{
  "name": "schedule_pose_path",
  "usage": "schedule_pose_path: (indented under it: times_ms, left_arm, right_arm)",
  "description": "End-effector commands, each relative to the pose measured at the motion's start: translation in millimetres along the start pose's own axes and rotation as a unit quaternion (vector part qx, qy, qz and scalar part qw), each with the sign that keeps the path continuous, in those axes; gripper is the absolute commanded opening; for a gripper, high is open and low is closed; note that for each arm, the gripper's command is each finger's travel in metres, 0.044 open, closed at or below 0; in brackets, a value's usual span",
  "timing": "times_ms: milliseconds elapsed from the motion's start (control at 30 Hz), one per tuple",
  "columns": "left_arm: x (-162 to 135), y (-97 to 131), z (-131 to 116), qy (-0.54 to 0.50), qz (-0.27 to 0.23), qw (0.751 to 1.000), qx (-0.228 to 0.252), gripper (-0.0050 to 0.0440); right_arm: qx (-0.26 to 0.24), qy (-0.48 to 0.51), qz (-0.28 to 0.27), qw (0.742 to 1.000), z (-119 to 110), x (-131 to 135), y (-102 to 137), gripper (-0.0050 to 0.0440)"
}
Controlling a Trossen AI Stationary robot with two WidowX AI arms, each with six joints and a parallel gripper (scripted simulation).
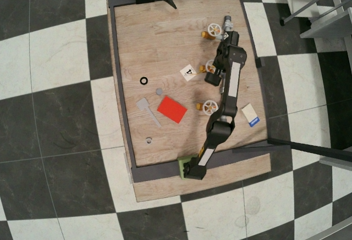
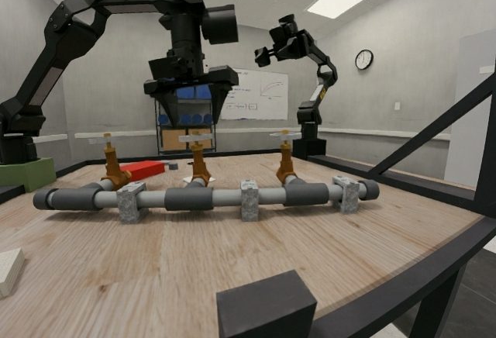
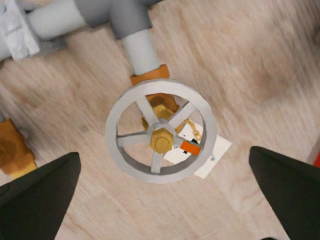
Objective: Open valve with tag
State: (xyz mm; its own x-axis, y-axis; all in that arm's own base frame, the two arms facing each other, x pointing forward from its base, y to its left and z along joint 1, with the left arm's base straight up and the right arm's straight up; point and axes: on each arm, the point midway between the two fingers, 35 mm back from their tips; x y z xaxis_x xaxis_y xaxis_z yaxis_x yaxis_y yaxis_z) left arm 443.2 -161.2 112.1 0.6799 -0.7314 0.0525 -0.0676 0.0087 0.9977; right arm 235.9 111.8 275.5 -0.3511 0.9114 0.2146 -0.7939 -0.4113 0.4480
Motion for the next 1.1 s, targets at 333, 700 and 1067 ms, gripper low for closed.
schedule_pose_path:
  times_ms: [333, 700, 1067]
  left_arm:
    - [4.1, 12.7, 1.3, -0.149, 0.016, 0.989, 0.004, 0.0440]
    - [2.7, -19.1, 1.7, -0.151, 0.011, 0.989, 0.001, 0.0391]
    - [5.5, -21.3, 0.2, -0.149, 0.014, 0.989, 0.005, 0.0337]
  right_arm:
    - [-0.013, 0.000, 0.004, 1.000, 8.5, 2.9, 5.1, 0.0400]
    - [-0.013, 0.000, 0.004, 1.000, 8.5, 2.9, 5.1, 0.0400]
    - [-0.013, 0.000, 0.004, 1.000, 8.5, 2.9, 5.1, 0.0400]
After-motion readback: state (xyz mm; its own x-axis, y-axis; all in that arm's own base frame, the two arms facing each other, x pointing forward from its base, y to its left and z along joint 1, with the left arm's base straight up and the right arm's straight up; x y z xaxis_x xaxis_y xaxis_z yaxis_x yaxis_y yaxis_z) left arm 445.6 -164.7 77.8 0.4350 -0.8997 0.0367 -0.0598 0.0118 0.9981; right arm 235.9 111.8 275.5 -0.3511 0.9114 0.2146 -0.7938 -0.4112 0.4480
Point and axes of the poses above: on each arm, the point midway between the two fingers, 35 mm back from their tips, its own y axis back along the fingers, its own x axis across the jaws, z = x × y, and after that the axes turned 14 degrees about -y, right-handed
